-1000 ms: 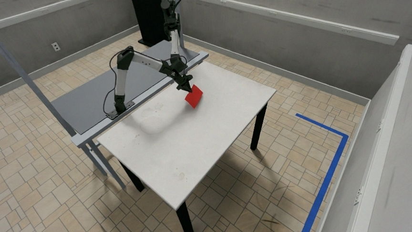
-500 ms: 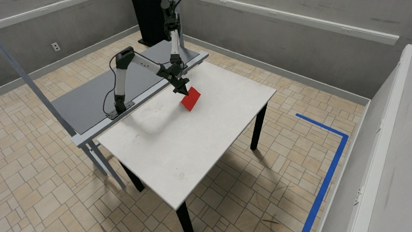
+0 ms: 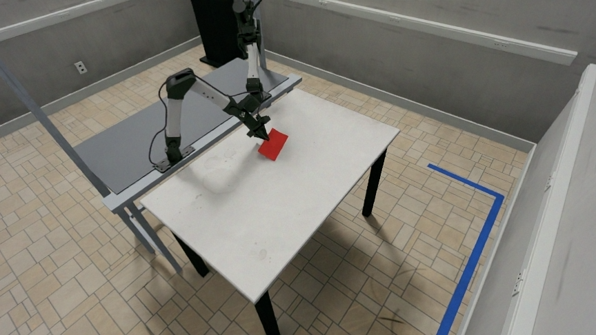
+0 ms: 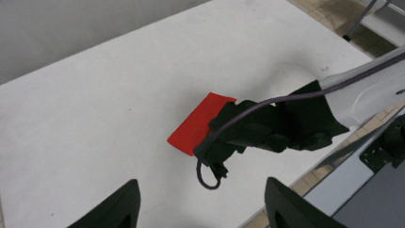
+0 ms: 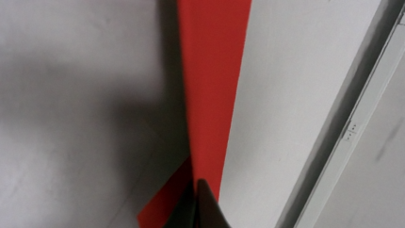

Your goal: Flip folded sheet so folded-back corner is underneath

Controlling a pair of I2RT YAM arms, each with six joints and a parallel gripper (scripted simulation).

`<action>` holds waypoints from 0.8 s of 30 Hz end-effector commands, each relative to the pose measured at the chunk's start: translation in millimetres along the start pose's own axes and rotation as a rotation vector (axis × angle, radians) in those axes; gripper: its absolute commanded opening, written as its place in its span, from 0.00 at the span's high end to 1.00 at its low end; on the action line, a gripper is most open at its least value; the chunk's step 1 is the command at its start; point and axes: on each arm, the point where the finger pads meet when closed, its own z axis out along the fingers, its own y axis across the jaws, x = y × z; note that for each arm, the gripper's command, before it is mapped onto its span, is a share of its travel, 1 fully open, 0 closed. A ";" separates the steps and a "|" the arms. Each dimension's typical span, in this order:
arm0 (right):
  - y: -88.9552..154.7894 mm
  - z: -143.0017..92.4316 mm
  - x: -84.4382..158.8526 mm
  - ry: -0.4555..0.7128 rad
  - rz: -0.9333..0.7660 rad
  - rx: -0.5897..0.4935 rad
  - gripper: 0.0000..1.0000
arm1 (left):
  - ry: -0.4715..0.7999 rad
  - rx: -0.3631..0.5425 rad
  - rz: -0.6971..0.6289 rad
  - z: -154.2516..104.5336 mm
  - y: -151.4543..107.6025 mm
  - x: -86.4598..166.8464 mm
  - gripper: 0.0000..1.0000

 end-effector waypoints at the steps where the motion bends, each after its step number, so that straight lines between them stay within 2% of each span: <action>1: -10.7 -9.2 0.8 -0.010 0.045 0.060 0.99 | 0.008 -0.002 0.003 0.9 -0.6 -0.3 0.35; 5: -7.1 -8.6 1.5 -0.008 0.046 0.059 0.99 | 0.008 -0.002 0.003 0.9 -0.6 -0.3 0.35; 6: 3.3 -2.6 1.3 0.001 0.032 0.040 0.99 | 0.008 -0.002 0.003 0.9 -0.6 -0.3 0.35; 11: 12.3 -2.4 1.1 0.001 0.029 0.037 0.99 | 0.008 -0.002 0.003 0.9 -0.6 -0.3 0.35; 24: 23.4 -1.9 1.6 0.003 0.024 0.032 0.99 | 0.008 -0.002 0.003 0.9 -0.6 -0.3 0.35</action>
